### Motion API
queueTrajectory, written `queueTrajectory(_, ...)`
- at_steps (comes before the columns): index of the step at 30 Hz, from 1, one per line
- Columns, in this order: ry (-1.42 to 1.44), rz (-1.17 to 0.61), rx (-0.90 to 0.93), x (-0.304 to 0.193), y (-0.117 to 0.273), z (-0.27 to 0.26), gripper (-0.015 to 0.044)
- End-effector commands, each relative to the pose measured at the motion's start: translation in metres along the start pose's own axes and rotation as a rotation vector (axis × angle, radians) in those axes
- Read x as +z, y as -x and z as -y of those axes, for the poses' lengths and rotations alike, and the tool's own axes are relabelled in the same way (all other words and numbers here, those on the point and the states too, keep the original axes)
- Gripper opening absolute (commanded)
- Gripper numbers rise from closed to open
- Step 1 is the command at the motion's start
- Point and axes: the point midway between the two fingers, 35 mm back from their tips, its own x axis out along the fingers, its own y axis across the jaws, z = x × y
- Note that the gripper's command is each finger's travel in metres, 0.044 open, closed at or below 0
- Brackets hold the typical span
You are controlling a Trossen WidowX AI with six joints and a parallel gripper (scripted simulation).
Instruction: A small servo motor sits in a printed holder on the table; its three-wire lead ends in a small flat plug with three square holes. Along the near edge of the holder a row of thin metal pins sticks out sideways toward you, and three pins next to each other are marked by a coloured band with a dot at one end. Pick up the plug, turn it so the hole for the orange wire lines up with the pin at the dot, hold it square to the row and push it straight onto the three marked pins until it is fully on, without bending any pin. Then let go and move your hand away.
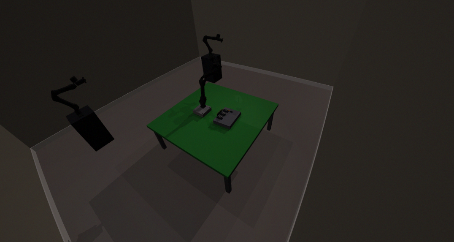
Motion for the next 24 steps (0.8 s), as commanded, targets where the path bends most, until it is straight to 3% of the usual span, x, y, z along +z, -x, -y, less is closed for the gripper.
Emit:
queueTrajectory(1,-0.001,-0.002,0.001,0.000,0.000,0.000,0.0374)
queueTrajectory(11,-0.089,-0.109,0.062,-0.021,0.024,-0.001,0.0115)
queueTrajectory(24,-0.277,-0.401,0.171,-0.062,0.090,0.000,0.0115)
